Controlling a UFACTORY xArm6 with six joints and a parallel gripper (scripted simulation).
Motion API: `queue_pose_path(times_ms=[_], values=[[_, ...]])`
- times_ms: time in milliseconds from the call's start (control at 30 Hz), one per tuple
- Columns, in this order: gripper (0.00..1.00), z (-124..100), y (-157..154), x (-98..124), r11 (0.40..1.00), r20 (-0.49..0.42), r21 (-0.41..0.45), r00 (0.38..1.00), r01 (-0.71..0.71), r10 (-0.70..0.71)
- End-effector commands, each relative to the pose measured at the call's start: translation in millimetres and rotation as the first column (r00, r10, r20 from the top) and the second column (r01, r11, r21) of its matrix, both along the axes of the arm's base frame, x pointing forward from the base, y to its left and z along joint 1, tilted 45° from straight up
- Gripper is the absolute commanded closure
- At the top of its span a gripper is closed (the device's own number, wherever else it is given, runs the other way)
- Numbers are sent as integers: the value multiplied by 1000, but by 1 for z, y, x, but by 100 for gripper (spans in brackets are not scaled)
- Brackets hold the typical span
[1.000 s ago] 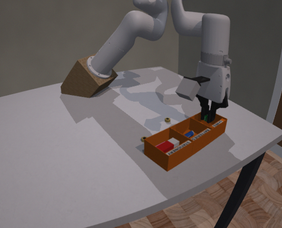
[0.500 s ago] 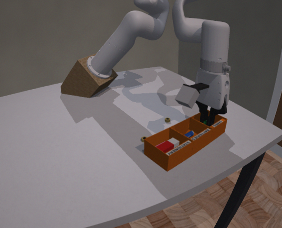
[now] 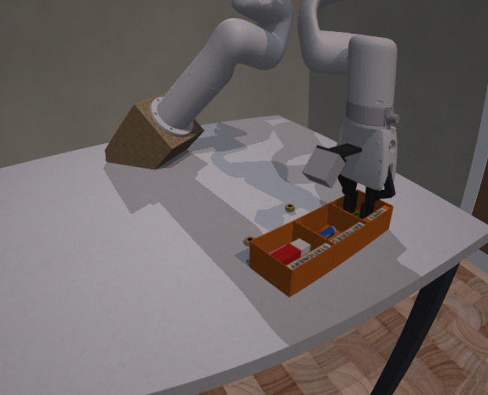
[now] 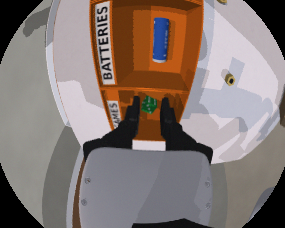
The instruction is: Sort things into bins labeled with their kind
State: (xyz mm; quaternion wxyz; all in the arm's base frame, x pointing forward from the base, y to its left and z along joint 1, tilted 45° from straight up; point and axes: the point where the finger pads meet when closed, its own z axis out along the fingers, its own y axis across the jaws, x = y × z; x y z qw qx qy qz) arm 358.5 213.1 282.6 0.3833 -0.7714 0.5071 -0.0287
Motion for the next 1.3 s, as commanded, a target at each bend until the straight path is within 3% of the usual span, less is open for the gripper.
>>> queue_pose_path(times_ms=[0,1100,1267], values=[[70,1,0,0,1000,3,1,1000,0,0],[70,21,-16,-12,1000,3,1,1000,0,0],[70,38,-29,-22,1000,3,1,1000,0,0]])
